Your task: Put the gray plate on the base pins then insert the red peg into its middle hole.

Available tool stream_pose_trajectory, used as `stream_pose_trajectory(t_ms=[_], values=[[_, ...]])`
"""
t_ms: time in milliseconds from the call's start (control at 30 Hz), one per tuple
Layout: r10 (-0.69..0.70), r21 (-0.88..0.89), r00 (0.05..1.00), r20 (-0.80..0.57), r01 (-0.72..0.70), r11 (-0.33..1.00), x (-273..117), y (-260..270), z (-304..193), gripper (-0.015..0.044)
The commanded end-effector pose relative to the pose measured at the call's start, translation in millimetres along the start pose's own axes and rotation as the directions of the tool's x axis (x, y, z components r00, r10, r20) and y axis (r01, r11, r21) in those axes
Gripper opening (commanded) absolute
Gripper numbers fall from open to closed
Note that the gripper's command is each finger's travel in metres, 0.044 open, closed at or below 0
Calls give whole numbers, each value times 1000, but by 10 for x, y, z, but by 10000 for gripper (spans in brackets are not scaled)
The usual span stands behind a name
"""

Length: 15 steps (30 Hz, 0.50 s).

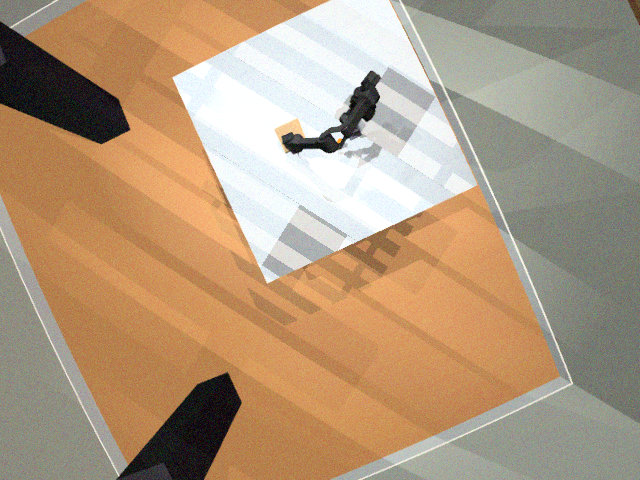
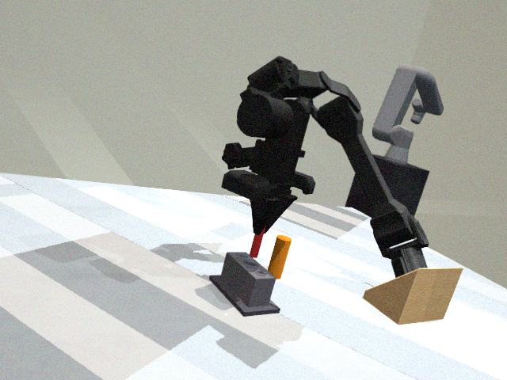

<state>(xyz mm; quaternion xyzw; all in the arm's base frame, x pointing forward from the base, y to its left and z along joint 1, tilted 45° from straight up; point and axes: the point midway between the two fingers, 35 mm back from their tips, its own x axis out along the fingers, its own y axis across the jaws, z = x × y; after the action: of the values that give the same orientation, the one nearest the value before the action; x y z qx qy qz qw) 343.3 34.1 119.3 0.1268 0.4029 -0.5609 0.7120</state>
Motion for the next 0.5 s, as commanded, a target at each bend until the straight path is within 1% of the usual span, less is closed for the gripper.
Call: stream_pose_trajectory(t_ms=[0,467], values=[[0,0,1000,0,0,1000,0,0,0,0],[0,0,1000,0,0,1000,0,-2,14,0]])
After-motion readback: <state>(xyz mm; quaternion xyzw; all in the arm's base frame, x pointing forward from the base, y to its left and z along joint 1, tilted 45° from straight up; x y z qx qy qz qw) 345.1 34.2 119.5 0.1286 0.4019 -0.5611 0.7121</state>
